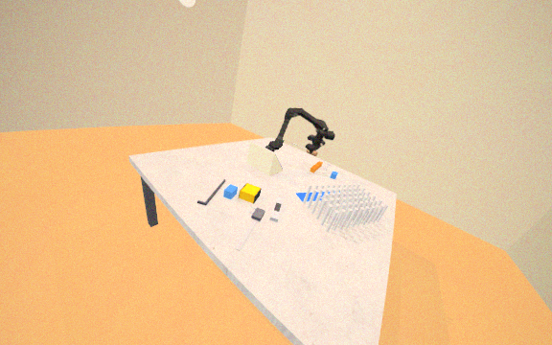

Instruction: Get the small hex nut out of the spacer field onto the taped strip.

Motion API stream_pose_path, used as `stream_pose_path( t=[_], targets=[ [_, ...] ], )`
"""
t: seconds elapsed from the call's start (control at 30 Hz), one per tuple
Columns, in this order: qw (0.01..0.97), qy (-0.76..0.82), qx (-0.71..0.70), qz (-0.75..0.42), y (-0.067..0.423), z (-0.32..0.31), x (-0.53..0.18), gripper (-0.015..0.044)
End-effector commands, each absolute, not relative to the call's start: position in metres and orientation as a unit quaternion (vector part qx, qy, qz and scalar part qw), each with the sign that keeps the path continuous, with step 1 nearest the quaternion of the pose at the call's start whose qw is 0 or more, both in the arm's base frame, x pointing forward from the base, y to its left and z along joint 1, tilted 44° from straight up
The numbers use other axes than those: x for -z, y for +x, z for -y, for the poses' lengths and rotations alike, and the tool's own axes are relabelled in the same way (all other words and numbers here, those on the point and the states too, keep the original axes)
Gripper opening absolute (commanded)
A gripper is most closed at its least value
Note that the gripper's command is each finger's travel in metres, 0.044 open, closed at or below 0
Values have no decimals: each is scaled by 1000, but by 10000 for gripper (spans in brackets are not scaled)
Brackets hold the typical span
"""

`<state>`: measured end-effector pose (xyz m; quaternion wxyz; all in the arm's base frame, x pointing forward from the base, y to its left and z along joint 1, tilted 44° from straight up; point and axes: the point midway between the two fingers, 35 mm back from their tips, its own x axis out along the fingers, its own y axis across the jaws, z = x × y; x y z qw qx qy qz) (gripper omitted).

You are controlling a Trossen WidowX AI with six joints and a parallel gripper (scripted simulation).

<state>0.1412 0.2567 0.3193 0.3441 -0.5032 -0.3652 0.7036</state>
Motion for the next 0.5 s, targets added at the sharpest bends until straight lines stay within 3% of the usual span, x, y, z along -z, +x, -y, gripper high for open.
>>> stream_pose_path(
  t=[0.0,0.47],
  targets=[
    [344,-502,-706,362,141,-258,-315,0],
    [344,-502,-706,362,141,-266,-309,0]
  ],
)
